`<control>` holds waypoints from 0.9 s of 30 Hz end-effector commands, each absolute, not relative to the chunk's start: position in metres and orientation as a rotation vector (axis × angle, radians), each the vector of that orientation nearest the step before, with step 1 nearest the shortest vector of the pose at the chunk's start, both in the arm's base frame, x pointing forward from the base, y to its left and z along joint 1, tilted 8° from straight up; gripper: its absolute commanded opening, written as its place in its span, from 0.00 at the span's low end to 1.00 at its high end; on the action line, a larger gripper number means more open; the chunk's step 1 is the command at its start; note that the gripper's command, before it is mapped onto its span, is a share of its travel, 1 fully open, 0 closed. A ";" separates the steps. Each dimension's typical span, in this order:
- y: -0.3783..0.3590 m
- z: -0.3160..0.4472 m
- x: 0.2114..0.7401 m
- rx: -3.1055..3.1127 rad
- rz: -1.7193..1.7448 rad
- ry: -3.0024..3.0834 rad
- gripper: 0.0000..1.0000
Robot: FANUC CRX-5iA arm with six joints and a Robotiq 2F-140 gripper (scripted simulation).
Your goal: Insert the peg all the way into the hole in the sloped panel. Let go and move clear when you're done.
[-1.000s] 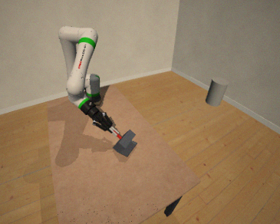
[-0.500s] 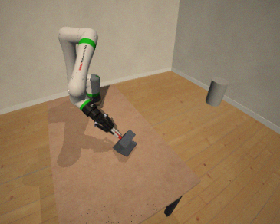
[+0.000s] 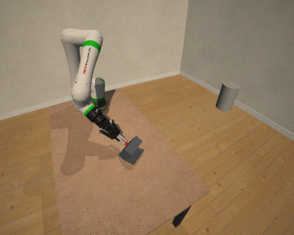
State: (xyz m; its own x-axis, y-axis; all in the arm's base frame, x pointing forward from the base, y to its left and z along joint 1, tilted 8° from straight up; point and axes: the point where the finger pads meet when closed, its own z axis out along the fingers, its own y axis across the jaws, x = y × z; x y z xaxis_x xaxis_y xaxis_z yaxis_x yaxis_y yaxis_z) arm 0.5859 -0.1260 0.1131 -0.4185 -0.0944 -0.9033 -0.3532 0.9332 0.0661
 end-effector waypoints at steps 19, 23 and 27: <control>-0.126 0.113 0.586 -0.322 0.296 1.995 0.32; -0.128 0.116 0.582 -0.322 0.296 1.994 0.39; -0.134 0.122 0.572 -0.322 0.297 1.992 0.46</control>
